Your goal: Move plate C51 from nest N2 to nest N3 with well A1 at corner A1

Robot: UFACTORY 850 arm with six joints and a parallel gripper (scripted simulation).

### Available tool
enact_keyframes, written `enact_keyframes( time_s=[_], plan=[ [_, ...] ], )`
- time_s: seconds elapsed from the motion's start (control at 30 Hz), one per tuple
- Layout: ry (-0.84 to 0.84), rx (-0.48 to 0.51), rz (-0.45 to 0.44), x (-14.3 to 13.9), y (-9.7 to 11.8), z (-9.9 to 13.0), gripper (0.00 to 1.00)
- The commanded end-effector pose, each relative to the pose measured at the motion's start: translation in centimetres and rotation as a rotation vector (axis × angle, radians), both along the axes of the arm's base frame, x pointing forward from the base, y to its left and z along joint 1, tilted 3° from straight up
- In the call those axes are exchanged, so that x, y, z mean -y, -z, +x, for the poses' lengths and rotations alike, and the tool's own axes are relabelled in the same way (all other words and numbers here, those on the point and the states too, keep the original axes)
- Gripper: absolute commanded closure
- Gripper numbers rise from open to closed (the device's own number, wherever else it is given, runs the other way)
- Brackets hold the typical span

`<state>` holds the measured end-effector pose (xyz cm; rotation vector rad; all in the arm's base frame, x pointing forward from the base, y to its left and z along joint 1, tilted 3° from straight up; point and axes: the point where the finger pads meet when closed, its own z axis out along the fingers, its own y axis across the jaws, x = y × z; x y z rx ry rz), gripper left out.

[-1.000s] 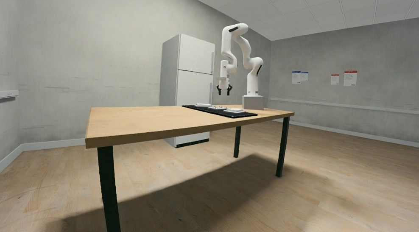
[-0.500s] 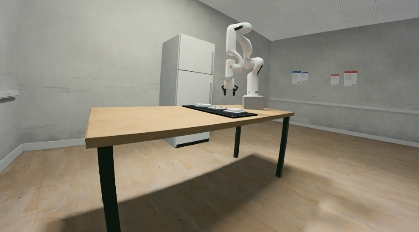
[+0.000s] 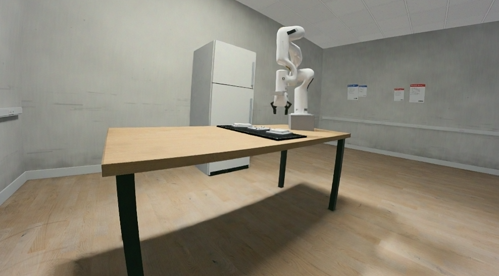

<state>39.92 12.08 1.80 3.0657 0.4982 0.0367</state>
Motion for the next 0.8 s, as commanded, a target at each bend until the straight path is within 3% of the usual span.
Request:
enact_keyframes(
  time_s=[0.0,0.2,0.77],
  plan=[
    [0.002,0.015,-0.009,-1.5,0.0,-0.1,0.0],
    [0.002,0.015,-0.009,-4.1,0.2,-0.3,0.0],
    [0.002,0.015,-0.009,-4.1,0.2,-0.3,0.0]
  ],
)
